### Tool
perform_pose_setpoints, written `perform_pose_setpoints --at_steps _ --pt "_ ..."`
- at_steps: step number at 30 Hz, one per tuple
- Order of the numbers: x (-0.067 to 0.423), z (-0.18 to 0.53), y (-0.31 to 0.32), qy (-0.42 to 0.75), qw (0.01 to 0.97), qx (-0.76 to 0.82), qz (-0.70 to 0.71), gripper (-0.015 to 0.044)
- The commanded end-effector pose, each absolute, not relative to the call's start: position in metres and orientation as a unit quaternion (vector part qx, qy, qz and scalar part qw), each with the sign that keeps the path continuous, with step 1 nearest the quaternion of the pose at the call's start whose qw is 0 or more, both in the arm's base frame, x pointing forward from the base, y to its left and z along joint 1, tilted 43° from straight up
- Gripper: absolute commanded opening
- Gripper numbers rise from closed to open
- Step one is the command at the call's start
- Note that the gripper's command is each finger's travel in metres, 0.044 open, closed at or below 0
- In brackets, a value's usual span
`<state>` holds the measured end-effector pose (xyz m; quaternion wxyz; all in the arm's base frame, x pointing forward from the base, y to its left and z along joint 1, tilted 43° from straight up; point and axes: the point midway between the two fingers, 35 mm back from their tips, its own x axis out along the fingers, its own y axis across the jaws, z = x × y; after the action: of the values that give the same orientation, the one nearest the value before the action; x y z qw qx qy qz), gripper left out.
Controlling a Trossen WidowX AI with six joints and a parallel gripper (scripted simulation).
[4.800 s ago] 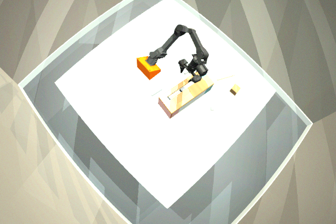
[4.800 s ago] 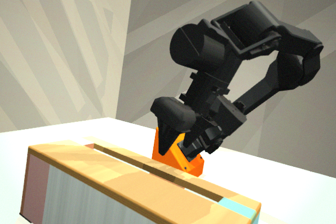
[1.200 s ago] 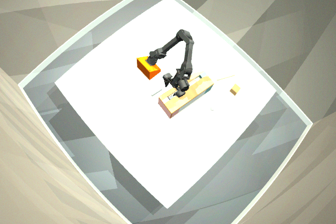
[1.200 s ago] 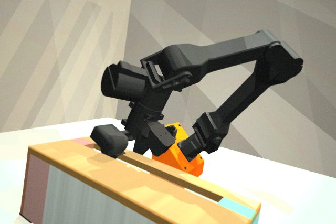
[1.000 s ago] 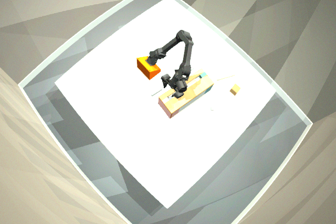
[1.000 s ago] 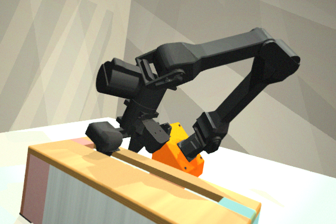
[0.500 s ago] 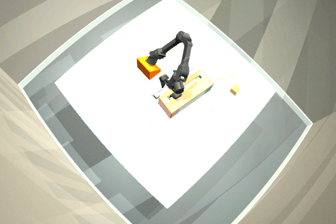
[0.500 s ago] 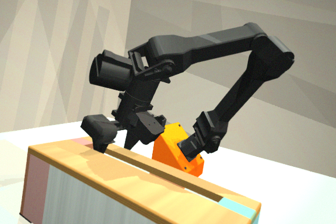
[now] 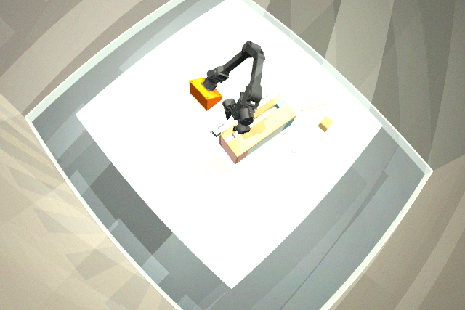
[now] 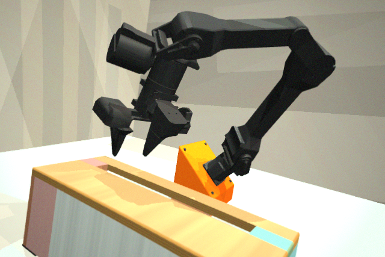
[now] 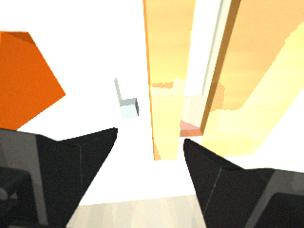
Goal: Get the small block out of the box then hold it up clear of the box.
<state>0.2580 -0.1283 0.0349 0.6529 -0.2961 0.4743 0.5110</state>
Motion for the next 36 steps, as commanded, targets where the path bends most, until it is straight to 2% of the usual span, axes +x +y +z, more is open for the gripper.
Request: perform_pose_setpoints --at_steps 1,6,12,24,36 --pt "0.254 0.032 -0.134 0.55 0.712 -0.153 0.409 0.0285" --pt "0.243 0.021 -0.151 0.616 0.747 0.06 0.243 0.0285" --pt "0.236 0.017 -0.156 0.641 0.702 0.305 0.06 0.0285" --pt "0.228 0.015 -0.16 0.608 0.569 0.539 -0.128 0.0285" --pt "0.221 0.013 -0.165 0.52 0.363 0.717 -0.289 0.0285"
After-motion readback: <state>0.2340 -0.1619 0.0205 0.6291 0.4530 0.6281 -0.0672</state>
